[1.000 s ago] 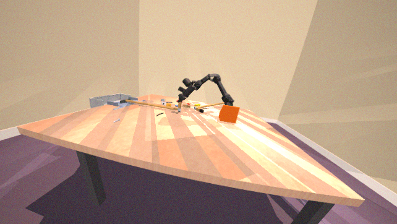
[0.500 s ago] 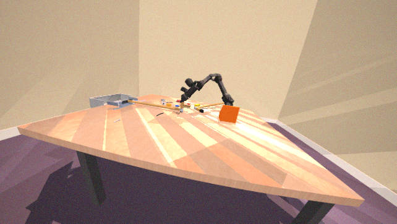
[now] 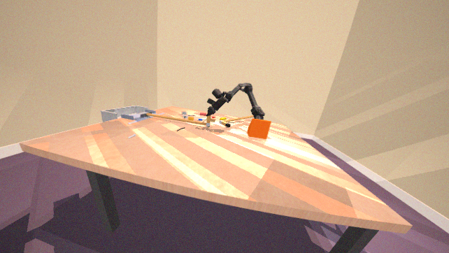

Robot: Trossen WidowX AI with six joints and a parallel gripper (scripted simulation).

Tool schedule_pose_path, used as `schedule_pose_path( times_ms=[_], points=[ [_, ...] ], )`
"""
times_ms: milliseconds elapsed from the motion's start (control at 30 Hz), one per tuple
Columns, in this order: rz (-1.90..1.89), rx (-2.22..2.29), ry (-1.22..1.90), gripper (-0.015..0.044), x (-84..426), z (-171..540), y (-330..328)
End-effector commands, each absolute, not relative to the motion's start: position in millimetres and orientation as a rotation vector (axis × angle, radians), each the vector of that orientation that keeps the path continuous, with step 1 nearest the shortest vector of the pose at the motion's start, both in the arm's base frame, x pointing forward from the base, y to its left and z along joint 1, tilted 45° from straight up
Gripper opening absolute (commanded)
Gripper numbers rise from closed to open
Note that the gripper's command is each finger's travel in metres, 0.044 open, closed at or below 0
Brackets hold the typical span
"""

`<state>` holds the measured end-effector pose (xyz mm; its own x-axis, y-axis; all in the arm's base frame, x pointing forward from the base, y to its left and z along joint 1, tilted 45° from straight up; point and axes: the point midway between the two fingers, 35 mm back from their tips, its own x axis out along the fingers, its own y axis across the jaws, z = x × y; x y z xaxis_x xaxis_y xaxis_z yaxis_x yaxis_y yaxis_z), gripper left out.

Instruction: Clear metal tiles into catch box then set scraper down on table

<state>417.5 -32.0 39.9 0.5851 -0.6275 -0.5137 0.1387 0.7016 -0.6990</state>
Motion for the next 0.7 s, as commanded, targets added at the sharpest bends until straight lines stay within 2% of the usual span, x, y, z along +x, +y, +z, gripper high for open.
schedule_pose_path(
  times_ms=[0,667],
  points=[
    [-0.483,-0.655,0.821,0.0000,412,42,-28],
    [-0.482,-0.656,0.819,0.0000,380,38,-26]
  ],
)
